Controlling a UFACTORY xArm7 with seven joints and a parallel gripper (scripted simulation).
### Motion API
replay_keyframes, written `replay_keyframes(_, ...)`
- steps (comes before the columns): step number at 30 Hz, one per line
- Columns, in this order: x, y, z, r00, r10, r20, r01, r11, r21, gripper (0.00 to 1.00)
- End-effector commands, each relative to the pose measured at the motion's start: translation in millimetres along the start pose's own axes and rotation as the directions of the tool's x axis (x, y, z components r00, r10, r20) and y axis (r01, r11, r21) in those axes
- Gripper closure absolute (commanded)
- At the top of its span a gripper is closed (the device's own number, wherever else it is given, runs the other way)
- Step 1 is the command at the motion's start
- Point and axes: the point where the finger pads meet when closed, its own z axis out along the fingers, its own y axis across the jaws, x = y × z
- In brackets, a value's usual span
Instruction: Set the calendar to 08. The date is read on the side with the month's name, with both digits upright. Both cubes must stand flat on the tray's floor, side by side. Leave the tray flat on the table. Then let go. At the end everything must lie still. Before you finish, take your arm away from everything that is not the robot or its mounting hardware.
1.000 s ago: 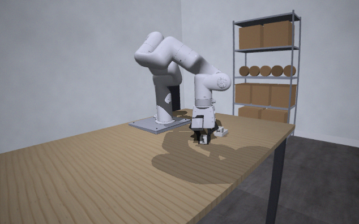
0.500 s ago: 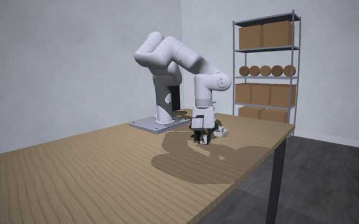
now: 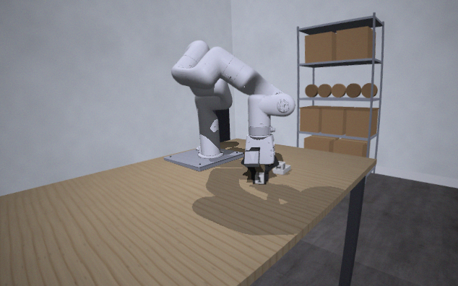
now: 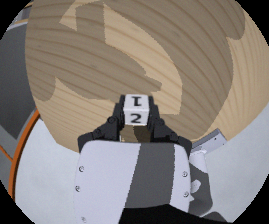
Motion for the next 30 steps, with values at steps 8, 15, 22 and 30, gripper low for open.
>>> replay_keyframes(8, 0.6, -1.0, 1.4, 1.000, 0.000, -0.002, 0.000, 1.000, 0.002, 0.71)
replay_keyframes(15, 0.6, -1.0, 2.1, 1.000, 0.000, -0.002, 0.000, 1.000, 0.002, 0.71)
replay_keyframes(22, 0.6, -1.0, 2.1, 1.000, 0.000, -0.002, 0.000, 1.000, 0.002, 0.71)
replay_keyframes(30, 0.6, -1.0, 2.1, 1.000, 0.000, -0.002, 0.000, 1.000, 0.002, 0.71)
